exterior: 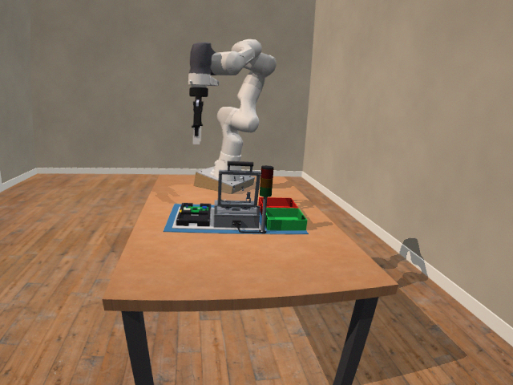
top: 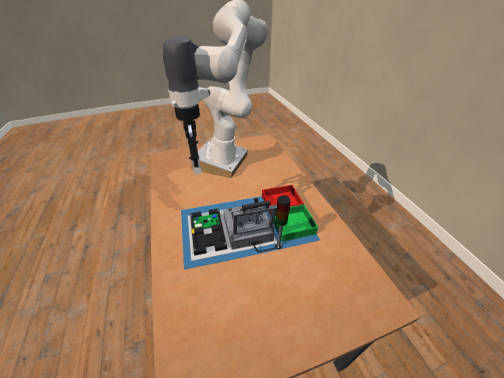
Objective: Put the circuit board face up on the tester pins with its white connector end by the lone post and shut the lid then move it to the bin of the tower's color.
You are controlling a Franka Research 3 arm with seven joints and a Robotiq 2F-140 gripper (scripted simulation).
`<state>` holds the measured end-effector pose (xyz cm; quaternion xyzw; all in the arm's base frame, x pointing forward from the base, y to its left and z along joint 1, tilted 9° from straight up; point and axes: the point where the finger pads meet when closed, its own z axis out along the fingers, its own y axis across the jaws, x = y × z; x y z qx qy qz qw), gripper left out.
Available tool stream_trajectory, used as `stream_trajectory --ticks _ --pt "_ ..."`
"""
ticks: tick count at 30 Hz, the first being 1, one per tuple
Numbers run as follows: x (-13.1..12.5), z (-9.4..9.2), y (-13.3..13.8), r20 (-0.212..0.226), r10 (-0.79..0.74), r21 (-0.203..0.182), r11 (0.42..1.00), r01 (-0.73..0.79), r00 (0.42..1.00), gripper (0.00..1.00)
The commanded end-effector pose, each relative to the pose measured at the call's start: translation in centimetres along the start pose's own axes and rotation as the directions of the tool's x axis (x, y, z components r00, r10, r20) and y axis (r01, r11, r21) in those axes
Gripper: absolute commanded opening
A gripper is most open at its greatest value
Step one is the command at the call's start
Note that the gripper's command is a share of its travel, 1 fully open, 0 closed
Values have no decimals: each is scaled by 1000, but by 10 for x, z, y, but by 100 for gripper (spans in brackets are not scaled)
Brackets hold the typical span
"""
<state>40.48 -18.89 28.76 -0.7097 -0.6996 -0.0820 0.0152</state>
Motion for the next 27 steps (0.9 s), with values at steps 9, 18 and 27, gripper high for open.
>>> stream_trajectory --ticks 9,18,27 --pt "1 0 1 -1 5 -4 1000 -5 1000 58" --pt "1 4 1 2 6 0 1000 -6 1000 58" --pt "1 26 1 3 6 1 1000 -6 1000 58"
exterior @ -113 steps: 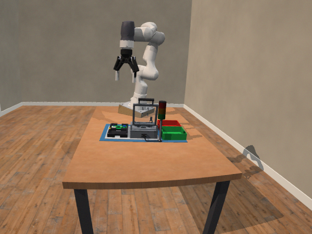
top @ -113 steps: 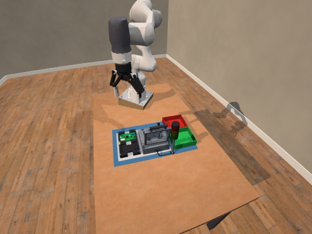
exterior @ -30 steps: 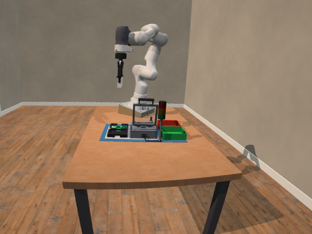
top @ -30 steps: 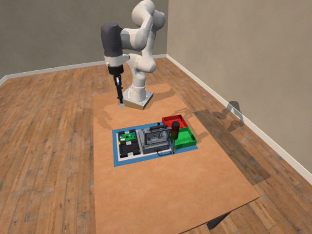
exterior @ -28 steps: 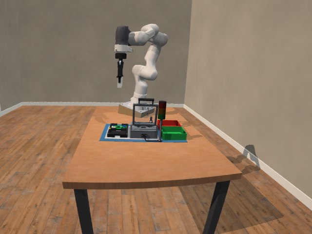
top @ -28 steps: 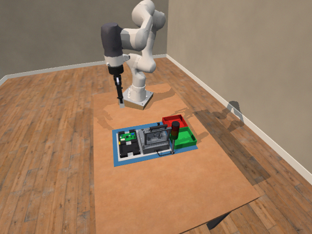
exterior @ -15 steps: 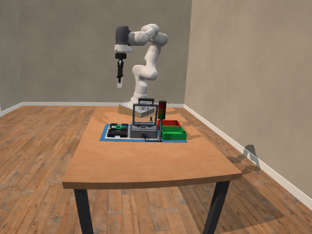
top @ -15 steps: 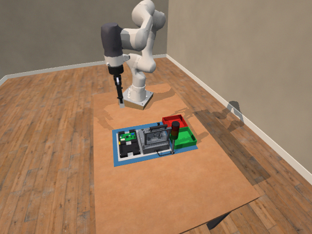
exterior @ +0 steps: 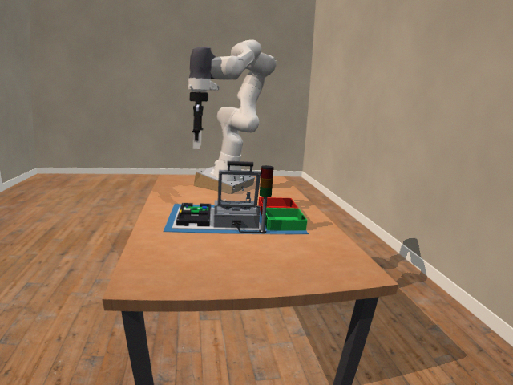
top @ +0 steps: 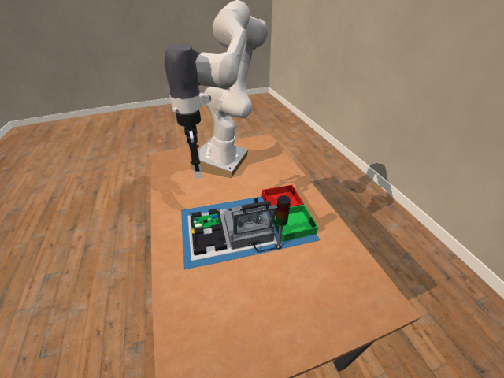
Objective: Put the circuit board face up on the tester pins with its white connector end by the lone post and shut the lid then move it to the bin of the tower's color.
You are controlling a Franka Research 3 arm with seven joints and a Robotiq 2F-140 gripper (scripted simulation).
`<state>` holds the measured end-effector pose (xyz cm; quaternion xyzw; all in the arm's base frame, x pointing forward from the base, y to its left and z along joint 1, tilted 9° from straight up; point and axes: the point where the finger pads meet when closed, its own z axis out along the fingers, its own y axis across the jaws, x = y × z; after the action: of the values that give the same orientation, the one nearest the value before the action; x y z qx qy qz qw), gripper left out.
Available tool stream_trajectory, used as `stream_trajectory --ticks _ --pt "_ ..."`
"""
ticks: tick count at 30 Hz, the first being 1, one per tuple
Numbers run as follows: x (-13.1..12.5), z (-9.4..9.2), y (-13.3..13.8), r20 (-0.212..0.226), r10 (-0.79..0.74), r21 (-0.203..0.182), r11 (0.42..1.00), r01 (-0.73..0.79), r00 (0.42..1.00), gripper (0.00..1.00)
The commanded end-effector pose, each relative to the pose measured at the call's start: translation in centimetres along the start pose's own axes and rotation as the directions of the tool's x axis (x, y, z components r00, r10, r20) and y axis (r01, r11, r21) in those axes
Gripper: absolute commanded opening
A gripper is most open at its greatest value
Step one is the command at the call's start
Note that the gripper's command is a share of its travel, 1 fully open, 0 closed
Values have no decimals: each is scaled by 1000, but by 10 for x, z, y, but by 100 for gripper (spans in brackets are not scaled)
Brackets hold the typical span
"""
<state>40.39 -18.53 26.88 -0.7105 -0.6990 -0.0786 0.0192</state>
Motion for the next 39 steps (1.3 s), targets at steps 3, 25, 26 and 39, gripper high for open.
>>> stream_trajectory --ticks 3,25,26,39 --pt "0 26 4 4 4 -9 1000 -4 1000 58" --pt "-1 184 5 4 4 -9 1000 -4 1000 58" --pt "-1 189 5 4 4 -9 1000 -4 1000 58" --pt "-1 219 6 4 4 -9 1000 -4 1000 58"
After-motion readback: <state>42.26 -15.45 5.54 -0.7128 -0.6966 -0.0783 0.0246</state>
